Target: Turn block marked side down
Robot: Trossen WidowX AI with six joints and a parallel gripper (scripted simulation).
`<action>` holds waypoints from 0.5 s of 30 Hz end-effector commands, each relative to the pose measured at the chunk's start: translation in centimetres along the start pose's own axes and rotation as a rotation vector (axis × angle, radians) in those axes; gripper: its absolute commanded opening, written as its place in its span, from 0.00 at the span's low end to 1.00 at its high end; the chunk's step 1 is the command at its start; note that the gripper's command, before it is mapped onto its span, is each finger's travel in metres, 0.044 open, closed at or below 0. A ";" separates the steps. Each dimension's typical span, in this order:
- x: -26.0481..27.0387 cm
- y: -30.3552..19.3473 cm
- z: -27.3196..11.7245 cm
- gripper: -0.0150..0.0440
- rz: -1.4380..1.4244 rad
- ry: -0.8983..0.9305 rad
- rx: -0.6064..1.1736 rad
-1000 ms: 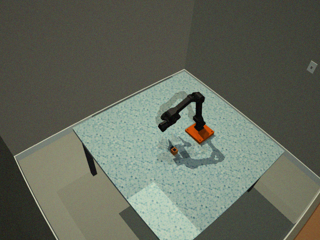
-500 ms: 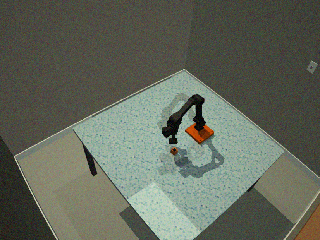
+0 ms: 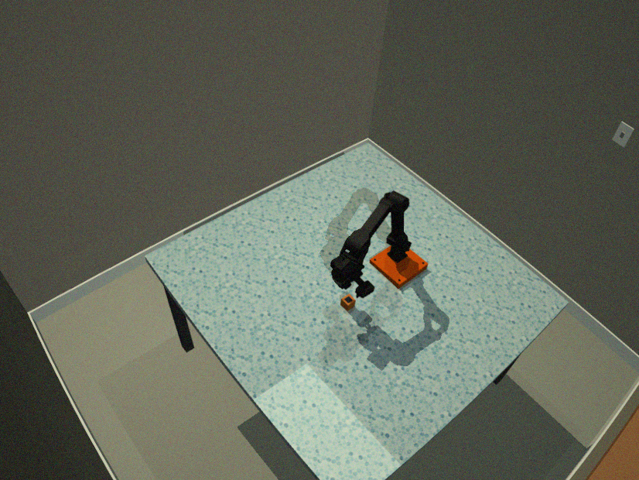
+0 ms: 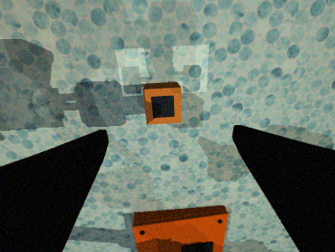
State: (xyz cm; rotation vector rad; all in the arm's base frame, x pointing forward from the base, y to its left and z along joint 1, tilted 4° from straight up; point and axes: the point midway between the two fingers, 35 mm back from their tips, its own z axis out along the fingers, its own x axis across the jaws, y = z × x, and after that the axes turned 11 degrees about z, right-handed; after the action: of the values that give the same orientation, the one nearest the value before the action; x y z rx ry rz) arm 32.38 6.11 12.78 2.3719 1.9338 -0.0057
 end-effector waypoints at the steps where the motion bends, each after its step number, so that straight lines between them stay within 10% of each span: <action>1: 0.4 0.0 -0.1 1.00 -0.028 0.014 -0.002; 15: 0.3 -0.1 4.9 1.00 -0.028 0.014 -0.002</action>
State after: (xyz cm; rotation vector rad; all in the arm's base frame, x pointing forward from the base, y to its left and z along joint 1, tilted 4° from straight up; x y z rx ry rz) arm 32.71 6.09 8.99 2.3501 1.9623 0.0164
